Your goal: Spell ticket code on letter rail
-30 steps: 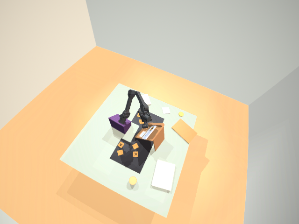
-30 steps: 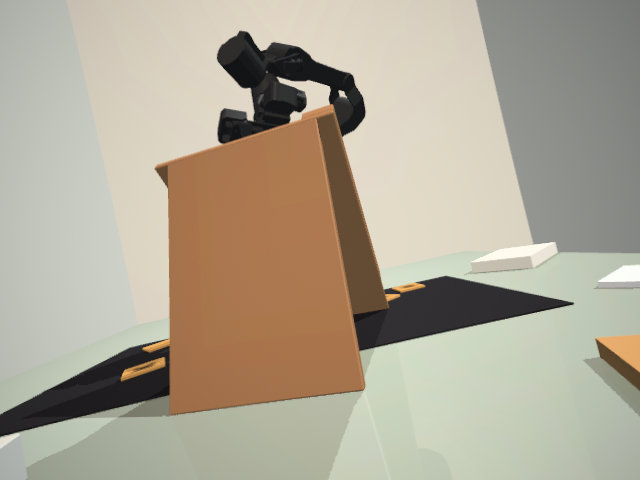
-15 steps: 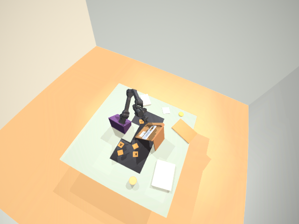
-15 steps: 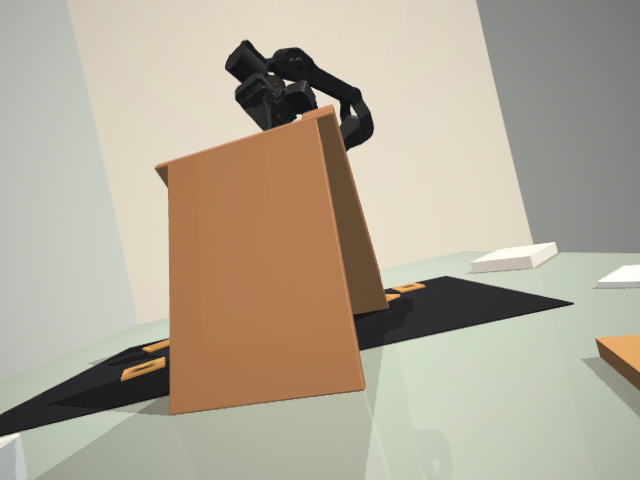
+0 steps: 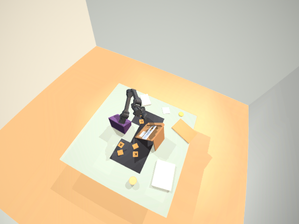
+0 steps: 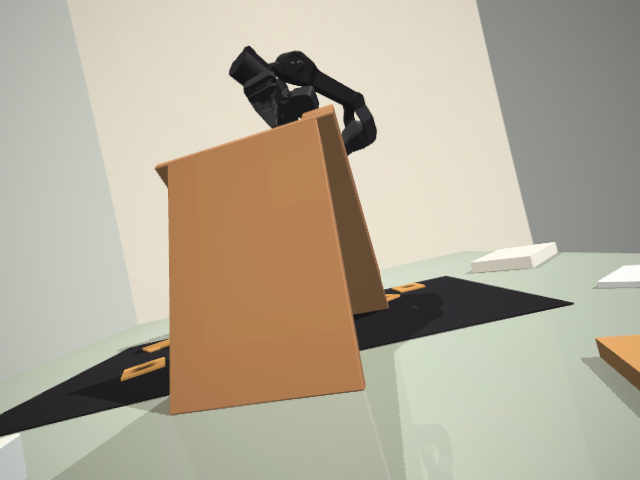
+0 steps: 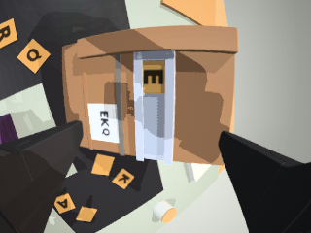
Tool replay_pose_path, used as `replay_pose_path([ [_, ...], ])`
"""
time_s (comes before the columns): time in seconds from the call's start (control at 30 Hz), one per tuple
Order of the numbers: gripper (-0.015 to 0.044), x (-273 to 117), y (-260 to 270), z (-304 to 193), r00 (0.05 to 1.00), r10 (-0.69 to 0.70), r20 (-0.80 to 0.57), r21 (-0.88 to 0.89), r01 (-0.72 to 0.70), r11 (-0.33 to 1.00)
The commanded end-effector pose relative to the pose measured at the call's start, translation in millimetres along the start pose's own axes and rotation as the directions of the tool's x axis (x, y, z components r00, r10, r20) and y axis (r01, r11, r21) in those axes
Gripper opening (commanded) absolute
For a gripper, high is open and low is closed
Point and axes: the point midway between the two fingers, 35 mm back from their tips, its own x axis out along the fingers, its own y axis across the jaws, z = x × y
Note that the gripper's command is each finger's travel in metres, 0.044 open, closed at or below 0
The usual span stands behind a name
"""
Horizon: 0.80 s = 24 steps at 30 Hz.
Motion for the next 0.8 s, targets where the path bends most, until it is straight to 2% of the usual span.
replay_pose_path([
  [0.0, 0.0387, 0.6, -1.6, -1.1, 1.0, 0.003, 0.002, 0.017, -0.003, 1.0],
  [0.07, 0.034, 2.7, -7.2, -6.3, 1.0, 0.014, -0.003, 0.077, -0.013, 0.997],
  [0.2, 0.034, 12.3, -26.6, -26.7, 0.998, 0.054, -0.023, 0.29, -0.045, 0.956],
  [0.43, 0.034, 36.3, -54.2, -69.4, 0.99, 0.123, -0.062, 0.602, -0.061, 0.796],
  [0.63, 0.034, 62.5, -70.1, -109.9, 0.979, 0.181, -0.097, 0.8, -0.031, 0.6],
  [0.77, 0.034, 92.3, -78.2, -152.3, 0.963, 0.237, -0.131, 0.928, 0.035, 0.37],
])
